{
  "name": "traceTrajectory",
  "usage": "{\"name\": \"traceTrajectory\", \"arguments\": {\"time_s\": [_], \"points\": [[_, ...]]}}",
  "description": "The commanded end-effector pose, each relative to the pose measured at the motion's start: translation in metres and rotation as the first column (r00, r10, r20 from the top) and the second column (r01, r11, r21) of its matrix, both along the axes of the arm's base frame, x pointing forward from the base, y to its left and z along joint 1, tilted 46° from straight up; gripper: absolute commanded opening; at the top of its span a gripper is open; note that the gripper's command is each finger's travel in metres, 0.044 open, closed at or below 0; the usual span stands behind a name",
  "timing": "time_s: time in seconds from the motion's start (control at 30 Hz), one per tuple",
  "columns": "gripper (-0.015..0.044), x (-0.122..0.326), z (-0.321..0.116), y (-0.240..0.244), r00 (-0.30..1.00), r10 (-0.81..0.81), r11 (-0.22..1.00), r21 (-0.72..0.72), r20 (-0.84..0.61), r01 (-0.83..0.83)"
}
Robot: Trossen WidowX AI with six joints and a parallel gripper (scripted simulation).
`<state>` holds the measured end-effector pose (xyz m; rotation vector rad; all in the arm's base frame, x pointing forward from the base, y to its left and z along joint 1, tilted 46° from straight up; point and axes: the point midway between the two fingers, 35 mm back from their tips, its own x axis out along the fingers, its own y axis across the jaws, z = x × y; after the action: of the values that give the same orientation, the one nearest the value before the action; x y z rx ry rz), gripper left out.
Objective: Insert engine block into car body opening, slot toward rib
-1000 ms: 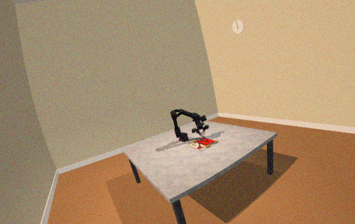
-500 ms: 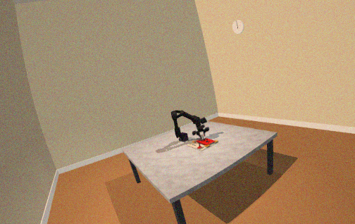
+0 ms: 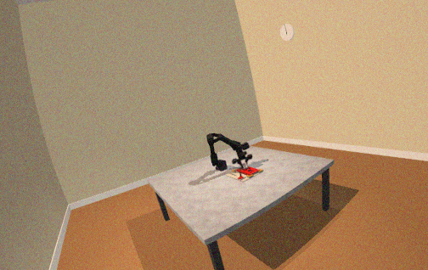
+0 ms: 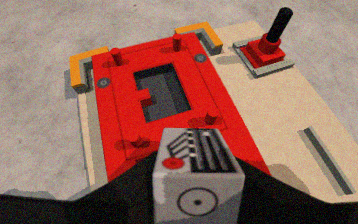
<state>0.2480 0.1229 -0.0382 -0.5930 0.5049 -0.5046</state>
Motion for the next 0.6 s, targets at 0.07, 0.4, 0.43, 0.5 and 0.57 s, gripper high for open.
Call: {"name": "traceTrajectory", "arguments": {"time_s": [0.07,0.4,0.43,0.5,0.57], "points": [[0.0236,0.0000,-0.0001,-0.0001,1.000,-0.001,1.000,0.002,-0.001,0.001],[0.0440,0.0000,-0.0001,-0.0001,1.000,-0.001,1.000,0.002,-0.001,0.001],[0.0440,0.0000,-0.0001,-0.0001,1.000,-0.001,1.000,0.002,-0.001,0.001],[0.0440,0.0000,-0.0001,-0.0001,1.000,-0.001,1.000,0.002,-0.001,0.001],[0.0440,-0.0012,0.0004,0.0011,1.000,-0.003,1.000,-0.001,-0.004,0.003]]}}
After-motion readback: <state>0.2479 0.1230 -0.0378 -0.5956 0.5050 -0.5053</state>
